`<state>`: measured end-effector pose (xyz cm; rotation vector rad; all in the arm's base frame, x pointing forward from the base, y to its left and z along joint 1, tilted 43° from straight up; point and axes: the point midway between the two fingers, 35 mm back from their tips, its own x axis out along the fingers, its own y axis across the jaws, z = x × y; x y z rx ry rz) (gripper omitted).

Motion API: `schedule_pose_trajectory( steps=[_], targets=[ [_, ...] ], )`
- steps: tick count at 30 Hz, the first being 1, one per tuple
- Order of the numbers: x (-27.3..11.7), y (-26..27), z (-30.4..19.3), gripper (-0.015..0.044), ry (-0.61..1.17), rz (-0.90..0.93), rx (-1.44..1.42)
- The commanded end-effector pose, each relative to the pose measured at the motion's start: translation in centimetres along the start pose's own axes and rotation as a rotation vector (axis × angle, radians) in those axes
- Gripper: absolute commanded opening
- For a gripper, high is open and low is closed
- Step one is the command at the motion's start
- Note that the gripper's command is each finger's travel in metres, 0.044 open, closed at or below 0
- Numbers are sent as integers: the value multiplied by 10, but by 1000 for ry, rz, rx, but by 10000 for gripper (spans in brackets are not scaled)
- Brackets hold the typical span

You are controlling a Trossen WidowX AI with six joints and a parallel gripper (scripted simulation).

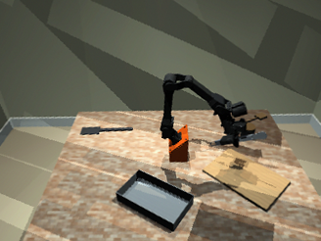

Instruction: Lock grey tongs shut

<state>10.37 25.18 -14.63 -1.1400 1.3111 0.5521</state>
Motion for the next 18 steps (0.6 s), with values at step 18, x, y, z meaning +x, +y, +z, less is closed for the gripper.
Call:
schedule_pose_trajectory(
  steps=[18],
  targets=[
    [-12,-1,-6,-150,-355,-12,-2]
  ],
)
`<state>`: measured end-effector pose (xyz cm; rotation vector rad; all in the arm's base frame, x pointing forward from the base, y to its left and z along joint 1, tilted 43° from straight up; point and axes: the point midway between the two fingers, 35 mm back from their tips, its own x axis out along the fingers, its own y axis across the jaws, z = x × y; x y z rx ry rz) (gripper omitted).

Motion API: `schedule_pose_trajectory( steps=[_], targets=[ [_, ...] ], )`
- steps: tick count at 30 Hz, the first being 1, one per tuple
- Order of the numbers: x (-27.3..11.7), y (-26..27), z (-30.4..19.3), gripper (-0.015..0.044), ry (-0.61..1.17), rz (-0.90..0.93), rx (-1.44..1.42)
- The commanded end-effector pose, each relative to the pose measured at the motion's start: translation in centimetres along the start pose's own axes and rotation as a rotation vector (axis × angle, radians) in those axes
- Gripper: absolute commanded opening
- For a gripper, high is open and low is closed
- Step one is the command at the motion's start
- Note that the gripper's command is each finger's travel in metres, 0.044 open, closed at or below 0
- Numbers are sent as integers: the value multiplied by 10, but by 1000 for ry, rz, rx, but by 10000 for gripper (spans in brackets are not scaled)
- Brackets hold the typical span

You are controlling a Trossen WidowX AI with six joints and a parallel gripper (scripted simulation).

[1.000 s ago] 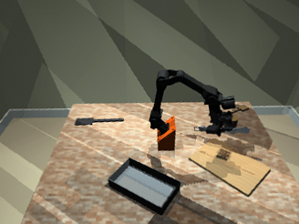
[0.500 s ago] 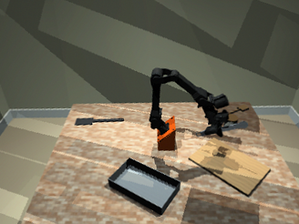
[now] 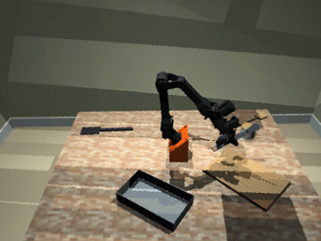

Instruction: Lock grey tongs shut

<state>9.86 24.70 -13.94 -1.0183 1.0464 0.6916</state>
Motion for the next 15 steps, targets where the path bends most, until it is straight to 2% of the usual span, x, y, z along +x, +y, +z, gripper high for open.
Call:
schedule_pose_trajectory(
  steps=[1,15],
  targets=[
    [-6,-2,3,-150,-70,-6,0],
    [-28,-10,-6,-150,-288,-11,18]
  ],
)
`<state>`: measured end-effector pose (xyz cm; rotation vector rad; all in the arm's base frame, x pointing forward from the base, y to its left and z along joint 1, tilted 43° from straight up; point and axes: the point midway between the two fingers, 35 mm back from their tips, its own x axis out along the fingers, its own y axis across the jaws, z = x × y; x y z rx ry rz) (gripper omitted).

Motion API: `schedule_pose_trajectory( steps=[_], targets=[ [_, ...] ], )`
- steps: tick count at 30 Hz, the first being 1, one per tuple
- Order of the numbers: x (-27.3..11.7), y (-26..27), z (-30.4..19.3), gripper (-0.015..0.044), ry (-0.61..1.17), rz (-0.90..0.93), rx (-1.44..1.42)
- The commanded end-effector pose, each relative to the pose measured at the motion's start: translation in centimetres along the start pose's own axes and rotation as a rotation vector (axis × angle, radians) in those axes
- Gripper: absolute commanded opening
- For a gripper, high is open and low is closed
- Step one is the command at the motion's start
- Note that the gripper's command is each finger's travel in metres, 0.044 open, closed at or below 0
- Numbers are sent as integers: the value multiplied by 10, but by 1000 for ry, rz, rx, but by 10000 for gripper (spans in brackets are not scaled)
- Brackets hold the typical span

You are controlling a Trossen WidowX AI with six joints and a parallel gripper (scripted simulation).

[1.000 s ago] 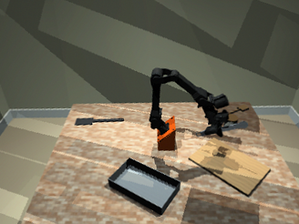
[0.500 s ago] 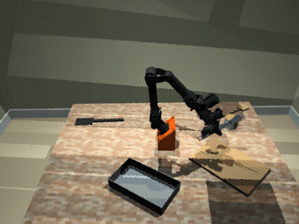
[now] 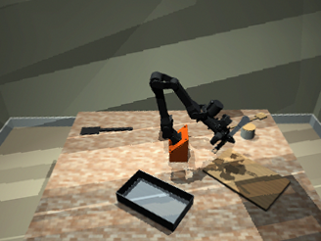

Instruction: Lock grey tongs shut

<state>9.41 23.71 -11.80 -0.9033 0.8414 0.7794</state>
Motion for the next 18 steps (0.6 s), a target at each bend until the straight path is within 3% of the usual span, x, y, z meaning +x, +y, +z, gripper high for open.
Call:
schedule_pose_trajectory(
  steps=[1,8,18],
  targets=[
    [-8,-3,3,-150,-67,-6,6],
    [-23,-9,2,-150,-163,-8,19],
    [-23,-10,2,-150,-165,-8,19]
  ],
)
